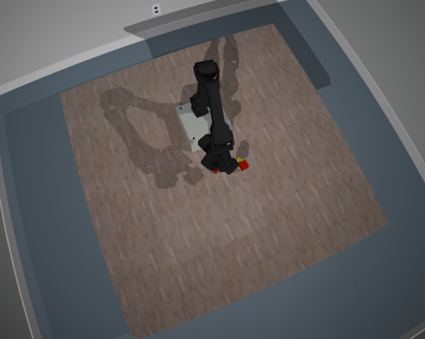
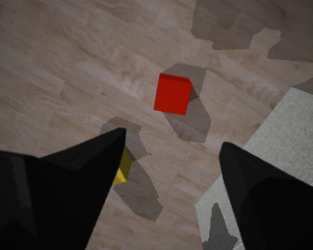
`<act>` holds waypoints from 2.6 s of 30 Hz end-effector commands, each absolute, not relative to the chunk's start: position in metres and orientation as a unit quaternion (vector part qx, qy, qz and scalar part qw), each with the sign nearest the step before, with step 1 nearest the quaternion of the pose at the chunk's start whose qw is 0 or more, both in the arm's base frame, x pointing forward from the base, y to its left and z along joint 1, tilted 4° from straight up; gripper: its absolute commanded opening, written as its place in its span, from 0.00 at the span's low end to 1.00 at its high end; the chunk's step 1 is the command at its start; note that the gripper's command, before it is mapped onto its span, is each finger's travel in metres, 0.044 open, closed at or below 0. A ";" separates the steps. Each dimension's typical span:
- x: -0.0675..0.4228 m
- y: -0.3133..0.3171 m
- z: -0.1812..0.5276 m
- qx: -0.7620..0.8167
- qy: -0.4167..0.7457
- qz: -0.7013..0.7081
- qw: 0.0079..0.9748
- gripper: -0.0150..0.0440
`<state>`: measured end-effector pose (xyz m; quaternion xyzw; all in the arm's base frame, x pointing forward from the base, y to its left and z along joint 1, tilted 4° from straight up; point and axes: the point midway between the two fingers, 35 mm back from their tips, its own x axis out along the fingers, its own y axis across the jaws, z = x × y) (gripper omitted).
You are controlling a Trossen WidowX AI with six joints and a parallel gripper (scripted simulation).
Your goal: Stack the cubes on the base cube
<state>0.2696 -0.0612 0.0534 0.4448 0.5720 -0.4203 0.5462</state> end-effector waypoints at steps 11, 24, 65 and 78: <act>0.266 -0.059 -0.008 0.454 0.565 -0.432 0.537 0.70; 0.266 -0.058 -0.028 0.454 0.565 -0.432 0.537 0.70; 0.271 -0.060 -0.023 0.454 0.565 -0.431 0.537 0.43; 0.272 -0.062 0.017 0.454 0.565 -0.431 0.538 0.43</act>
